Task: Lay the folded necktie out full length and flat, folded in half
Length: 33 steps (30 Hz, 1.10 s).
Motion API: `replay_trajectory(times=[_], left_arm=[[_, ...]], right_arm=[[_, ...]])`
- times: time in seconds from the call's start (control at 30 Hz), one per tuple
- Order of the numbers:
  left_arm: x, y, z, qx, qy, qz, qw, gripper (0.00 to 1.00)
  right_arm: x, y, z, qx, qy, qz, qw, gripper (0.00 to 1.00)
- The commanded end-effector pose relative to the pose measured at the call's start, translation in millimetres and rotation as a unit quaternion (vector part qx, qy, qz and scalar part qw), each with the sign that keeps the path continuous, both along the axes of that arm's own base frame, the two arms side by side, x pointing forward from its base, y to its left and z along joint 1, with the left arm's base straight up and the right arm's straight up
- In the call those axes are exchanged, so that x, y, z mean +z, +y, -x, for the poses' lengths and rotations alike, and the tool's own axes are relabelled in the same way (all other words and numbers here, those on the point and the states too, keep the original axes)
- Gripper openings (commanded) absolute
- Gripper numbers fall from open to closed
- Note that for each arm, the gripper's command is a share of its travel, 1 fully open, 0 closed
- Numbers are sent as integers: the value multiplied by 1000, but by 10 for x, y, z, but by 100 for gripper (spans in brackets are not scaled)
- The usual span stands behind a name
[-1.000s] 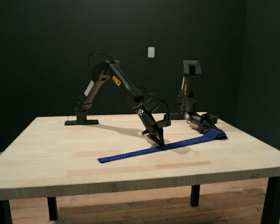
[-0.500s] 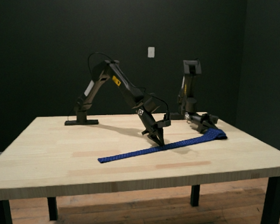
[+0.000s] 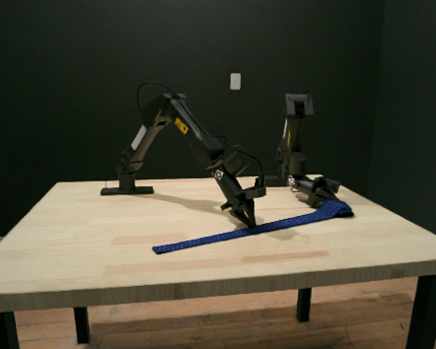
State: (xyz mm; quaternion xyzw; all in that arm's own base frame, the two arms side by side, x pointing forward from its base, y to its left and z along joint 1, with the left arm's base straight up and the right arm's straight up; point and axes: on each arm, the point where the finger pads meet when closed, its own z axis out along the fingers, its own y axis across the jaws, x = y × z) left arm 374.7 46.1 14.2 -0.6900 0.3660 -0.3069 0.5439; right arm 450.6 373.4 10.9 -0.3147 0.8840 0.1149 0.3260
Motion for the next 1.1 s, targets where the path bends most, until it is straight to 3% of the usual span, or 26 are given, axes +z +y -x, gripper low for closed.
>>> replay_trajectory(times=[0.0,1.07], left_arm=[[-84,60,96,-2,2,-14,1000,4],[14,69,88,-2,2,-14,1000,23]], right_arm=[[-43,-16,15,2,4,2,1000,4],[-43,-16,15,2,4,2,1000,4]])
